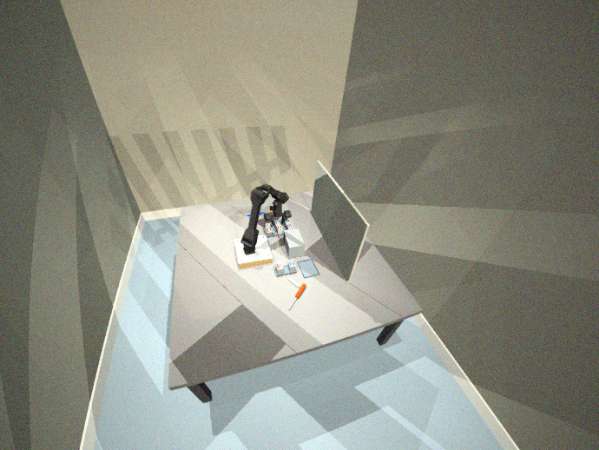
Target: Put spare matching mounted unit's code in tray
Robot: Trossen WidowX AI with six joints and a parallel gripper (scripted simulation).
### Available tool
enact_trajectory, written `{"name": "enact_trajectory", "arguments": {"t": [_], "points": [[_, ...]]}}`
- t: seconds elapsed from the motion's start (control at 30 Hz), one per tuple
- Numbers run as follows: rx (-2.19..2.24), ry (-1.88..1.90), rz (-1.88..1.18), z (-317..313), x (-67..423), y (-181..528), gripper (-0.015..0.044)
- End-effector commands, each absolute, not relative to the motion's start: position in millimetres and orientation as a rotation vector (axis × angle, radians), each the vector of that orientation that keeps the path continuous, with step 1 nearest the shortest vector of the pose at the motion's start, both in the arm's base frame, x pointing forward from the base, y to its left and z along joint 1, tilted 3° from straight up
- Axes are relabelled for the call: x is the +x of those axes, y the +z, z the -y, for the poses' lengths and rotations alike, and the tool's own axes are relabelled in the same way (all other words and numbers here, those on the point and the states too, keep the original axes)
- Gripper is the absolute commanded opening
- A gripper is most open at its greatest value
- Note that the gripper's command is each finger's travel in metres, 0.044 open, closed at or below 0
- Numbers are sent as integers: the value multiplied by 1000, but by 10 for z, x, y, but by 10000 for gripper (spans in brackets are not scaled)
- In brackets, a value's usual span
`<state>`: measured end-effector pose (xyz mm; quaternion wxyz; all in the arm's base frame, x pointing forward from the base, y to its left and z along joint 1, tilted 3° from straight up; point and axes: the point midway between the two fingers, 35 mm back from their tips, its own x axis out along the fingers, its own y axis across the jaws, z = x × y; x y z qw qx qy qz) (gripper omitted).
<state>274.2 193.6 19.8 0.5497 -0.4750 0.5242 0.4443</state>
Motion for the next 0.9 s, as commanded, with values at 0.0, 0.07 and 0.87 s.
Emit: {"name": "enact_trajectory", "arguments": {"t": [0.0,0.07,0.87], "points": [[-1134,1055,-1253,-1911,2723,107,300],[-1134,1055,-1253,-1910,2723,104,300],[-1126,1055,-1253,-1918,2721,116,76]]}}
